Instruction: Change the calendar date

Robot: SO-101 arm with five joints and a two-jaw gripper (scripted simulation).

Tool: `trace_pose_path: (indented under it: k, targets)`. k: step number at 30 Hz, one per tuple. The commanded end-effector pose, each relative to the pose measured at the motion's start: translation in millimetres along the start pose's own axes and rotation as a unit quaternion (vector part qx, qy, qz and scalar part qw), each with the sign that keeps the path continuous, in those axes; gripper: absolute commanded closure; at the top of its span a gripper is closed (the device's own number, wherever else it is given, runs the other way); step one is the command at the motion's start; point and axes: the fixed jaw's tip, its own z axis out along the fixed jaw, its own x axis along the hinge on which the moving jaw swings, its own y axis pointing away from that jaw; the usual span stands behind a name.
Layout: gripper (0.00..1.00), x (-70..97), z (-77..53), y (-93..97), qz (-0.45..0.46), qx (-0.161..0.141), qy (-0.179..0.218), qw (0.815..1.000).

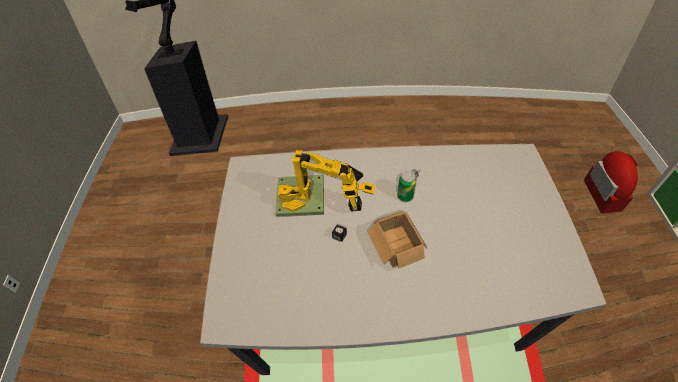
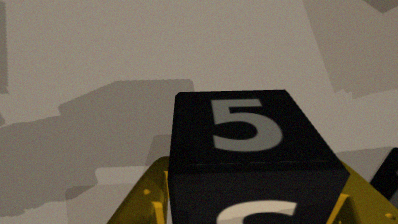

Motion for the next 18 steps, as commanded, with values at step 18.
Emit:
trace_pose_path:
  k: [18]
  targets:
    - [1.00,-2.9,1.0,-0.3,0.012,0.002,-0.095,0.995]
